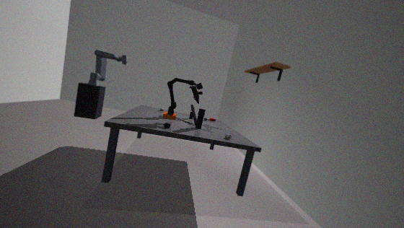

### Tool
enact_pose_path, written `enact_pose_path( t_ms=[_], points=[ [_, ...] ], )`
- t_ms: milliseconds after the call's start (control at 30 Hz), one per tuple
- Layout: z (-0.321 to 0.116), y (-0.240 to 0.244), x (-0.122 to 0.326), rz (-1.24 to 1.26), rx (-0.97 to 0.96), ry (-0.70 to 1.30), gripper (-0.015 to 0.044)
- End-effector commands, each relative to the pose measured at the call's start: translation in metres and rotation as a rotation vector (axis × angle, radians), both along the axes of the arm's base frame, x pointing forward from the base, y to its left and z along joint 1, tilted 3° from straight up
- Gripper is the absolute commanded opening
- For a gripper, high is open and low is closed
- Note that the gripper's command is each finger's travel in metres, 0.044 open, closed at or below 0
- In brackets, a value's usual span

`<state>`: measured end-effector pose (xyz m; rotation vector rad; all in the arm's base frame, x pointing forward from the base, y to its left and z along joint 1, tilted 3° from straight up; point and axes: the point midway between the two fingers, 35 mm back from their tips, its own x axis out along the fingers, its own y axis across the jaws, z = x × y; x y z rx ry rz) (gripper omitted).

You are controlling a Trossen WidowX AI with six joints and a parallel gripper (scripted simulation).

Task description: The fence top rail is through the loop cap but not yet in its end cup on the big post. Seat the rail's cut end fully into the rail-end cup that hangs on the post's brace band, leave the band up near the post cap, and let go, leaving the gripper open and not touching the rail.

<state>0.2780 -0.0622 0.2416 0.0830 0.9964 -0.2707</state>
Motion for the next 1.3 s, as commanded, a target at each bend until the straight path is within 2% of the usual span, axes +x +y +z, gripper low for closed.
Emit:
enact_pose_path(
  t_ms=[0,333,633,1267],
  points=[
    [-0.003,-0.005,0.0,0.056,-0.032,0.025,0.044],
    [-0.008,-0.075,0.011,0.624,-0.403,0.175,0.044],
    [-0.015,-0.147,0.004,1.157,-0.747,0.324,0.044],
    [-0.017,-0.155,0.002,1.212,-0.783,0.341,0.044]
  ],
)
